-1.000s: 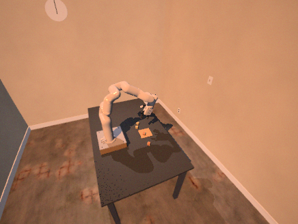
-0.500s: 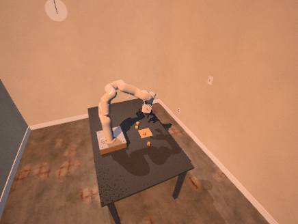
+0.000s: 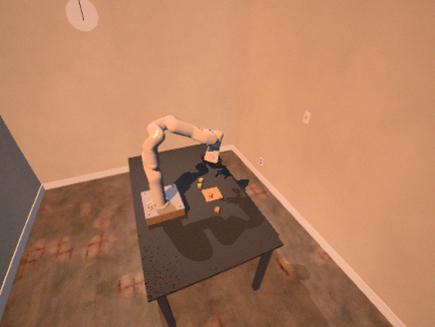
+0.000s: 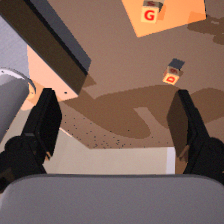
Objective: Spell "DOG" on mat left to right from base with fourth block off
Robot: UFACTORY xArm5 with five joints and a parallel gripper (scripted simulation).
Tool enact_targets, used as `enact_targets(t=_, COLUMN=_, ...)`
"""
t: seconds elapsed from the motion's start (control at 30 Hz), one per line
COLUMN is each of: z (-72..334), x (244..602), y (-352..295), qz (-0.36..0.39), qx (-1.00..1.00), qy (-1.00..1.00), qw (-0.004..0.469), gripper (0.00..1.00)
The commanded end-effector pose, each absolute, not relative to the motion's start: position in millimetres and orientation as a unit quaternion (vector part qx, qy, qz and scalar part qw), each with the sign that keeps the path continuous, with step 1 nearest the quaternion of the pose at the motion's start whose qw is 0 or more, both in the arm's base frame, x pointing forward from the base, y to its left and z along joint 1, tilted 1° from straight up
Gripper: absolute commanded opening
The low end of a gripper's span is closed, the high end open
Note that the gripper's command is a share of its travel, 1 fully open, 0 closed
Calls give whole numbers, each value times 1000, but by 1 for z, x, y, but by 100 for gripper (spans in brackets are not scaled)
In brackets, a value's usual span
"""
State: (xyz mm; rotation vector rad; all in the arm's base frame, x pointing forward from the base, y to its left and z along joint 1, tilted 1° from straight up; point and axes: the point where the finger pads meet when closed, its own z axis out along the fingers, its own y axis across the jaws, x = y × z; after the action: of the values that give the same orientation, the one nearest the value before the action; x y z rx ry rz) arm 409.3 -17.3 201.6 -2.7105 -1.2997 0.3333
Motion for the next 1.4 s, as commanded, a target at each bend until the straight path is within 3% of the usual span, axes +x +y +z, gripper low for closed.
enact_targets(t=0.0, z=210, x=409, y=-15, qz=95, qx=-923, qy=-370, qw=42, gripper=100)
enact_targets(t=0.97, z=248, x=401, y=-1, qz=7, qx=-1000, qy=-24, qw=0, gripper=100)
enact_targets(t=1.37, z=187, x=437, y=-51, qz=-61, qx=-993, qy=98, qw=-1, gripper=100)
